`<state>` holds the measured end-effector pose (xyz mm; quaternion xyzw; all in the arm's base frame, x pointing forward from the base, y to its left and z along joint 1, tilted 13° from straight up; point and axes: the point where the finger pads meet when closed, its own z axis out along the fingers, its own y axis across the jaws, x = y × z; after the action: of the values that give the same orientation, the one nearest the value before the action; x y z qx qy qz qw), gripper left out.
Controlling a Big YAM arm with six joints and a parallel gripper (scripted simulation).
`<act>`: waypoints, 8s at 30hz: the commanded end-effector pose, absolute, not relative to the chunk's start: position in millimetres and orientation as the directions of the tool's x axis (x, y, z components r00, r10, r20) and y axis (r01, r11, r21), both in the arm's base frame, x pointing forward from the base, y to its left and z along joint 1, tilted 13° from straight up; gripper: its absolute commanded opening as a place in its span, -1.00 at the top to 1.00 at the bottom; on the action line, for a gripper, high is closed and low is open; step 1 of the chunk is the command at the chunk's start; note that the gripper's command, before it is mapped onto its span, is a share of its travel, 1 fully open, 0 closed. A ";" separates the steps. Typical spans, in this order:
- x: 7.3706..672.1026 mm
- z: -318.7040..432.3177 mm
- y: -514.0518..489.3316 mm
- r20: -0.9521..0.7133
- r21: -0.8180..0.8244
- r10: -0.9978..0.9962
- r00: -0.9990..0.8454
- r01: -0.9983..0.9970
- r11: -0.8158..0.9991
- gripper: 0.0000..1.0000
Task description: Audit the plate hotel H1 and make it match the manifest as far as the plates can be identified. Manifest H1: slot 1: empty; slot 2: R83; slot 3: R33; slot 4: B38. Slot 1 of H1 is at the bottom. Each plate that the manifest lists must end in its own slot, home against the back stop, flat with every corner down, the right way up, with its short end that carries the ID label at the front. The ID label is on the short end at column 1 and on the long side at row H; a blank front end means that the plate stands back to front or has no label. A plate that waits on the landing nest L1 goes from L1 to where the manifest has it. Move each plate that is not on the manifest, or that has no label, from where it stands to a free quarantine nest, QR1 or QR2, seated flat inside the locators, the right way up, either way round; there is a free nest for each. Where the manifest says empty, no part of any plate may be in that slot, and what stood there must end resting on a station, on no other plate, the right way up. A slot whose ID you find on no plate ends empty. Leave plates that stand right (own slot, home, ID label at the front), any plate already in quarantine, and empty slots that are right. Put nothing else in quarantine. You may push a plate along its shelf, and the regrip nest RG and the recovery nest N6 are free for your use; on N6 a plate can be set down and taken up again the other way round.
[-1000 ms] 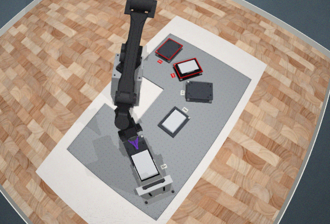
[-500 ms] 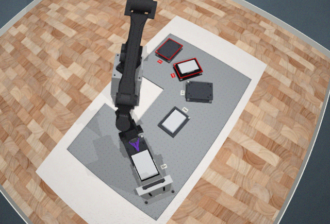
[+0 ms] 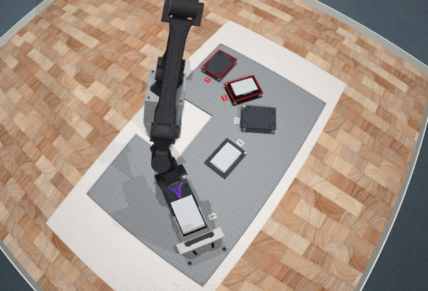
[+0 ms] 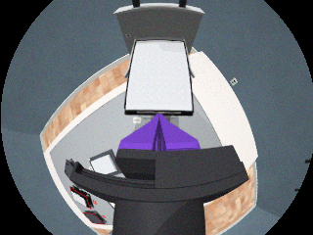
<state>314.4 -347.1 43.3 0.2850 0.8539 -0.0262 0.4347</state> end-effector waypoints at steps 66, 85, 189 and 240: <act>360.5 65.2 -381.9 -0.785 0.189 0.437 -0.439 0.501 0.844 1.00; 360.5 65.2 -381.9 -0.785 0.189 0.437 -0.439 0.501 0.844 1.00; 266.8 -17.5 -302.4 -0.765 0.203 0.460 -0.450 0.510 0.836 1.00; 332.0 -8.9 -197.4 -0.642 0.300 0.653 -0.402 0.652 0.697 1.00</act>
<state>313.4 -197.2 -25.7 0.3647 0.8538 -0.0148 0.3712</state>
